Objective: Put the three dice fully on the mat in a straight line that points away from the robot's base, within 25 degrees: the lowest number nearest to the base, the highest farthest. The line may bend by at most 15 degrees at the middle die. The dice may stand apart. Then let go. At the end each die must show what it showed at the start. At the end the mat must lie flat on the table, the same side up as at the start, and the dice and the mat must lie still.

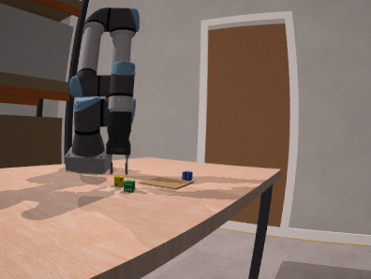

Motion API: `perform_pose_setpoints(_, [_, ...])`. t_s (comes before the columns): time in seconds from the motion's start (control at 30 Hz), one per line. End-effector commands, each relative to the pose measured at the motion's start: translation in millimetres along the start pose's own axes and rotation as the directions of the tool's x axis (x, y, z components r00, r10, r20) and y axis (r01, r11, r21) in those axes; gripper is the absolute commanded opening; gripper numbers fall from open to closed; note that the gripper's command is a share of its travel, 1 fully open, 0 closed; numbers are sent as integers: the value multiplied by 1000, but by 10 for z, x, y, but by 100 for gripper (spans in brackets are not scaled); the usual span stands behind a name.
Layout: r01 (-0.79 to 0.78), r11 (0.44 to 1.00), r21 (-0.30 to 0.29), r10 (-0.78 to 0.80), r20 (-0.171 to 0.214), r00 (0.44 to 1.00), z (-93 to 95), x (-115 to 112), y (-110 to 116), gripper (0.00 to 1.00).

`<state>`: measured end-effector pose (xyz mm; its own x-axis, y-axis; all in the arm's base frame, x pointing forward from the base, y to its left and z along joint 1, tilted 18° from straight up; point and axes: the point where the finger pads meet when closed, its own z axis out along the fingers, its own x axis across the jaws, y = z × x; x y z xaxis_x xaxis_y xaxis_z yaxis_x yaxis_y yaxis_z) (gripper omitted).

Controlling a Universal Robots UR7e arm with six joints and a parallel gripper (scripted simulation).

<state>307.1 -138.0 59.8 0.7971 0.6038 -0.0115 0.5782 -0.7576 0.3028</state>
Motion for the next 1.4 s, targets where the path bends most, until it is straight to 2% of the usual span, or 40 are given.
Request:
perform_pose_setpoints(0.0, [0, 1000, -1, 0, 0, 1000, -2, 1, 4, 87])
perform_pose_setpoints(0.6, [0, 1000, -1, 0, 0, 1000, 12, 1, 4, 87])
perform_pose_setpoints(1.37, [0, 1000, -1, 0, 0, 1000, 351, 1, 4, 87])
